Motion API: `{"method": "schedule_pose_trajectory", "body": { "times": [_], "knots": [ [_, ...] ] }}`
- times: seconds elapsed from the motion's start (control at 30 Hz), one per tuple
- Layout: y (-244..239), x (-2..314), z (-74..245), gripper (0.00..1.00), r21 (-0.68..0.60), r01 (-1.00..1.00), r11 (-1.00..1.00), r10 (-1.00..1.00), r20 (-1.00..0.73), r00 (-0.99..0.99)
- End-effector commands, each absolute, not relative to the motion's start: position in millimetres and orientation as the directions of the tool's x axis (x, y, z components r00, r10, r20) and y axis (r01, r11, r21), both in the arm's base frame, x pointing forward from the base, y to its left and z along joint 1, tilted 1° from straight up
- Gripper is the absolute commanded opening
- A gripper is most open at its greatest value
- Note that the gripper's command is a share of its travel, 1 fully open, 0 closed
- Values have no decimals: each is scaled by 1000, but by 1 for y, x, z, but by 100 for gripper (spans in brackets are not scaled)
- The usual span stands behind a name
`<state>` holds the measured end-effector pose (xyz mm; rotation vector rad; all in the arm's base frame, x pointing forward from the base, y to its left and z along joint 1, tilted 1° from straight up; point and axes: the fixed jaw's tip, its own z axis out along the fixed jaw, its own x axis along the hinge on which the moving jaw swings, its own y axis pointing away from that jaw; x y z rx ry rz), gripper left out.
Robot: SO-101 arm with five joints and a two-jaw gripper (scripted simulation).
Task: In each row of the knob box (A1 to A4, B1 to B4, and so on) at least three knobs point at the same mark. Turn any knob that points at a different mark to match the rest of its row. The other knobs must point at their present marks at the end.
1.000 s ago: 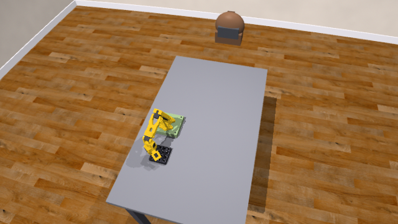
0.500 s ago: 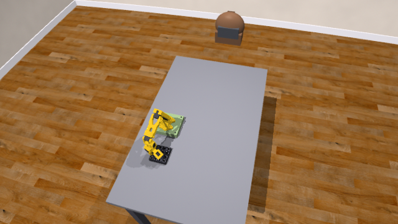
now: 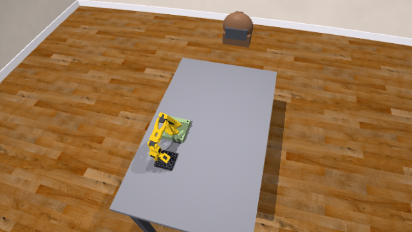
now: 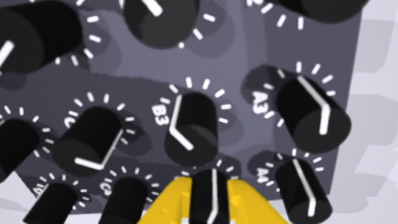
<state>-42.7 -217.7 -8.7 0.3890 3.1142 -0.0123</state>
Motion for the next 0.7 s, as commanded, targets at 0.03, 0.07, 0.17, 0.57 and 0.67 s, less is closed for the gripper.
{"method": "schedule_pose_trajectory", "body": {
  "times": [0.03, 0.07, 0.17, 0.57, 0.67],
  "knots": [
    [-215, -44, -11, 1, 14, 162, 987, 162, 0, -987],
    [-215, -44, -11, 1, 14, 145, 989, 145, -1, -989],
    [-215, -44, -11, 1, 14, 128, 992, 128, -1, -992],
    [-215, -45, -11, 1, 14, -81, 997, -81, -4, -997],
    [-215, -45, -11, 1, 13, -133, 991, -133, -5, -991]
  ]
}}
